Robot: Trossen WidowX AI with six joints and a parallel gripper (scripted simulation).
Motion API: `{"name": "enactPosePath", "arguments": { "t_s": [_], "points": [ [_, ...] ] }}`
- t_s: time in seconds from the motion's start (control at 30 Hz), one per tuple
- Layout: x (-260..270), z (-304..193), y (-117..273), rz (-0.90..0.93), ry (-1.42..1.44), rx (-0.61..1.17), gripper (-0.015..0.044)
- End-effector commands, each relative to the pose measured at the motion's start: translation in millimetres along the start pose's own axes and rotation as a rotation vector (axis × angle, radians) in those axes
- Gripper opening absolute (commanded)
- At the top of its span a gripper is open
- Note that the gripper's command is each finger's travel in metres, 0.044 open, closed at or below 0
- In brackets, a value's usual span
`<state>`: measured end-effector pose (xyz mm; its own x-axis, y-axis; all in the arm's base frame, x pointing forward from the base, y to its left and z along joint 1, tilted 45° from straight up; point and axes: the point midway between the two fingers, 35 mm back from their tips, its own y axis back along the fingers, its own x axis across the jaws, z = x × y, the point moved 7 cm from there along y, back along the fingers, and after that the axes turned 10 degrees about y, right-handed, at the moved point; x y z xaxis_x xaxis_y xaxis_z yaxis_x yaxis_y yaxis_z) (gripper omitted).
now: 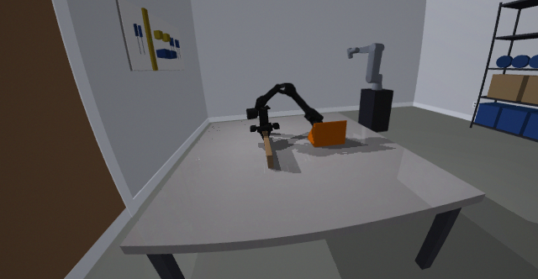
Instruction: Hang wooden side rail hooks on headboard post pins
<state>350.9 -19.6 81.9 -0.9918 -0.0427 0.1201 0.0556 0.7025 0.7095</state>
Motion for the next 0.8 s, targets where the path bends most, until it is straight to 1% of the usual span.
{"name": "enactPosePath", "arguments": {
  "t_s": [0.0,0.77],
  "points": [
    [-1.9,1.2,7.0,-0.018,0.001,-0.002,0.0000],
    [-1.9,1.2,10.9,-0.018,0.001,-0.003,0.0000]
  ]
}}
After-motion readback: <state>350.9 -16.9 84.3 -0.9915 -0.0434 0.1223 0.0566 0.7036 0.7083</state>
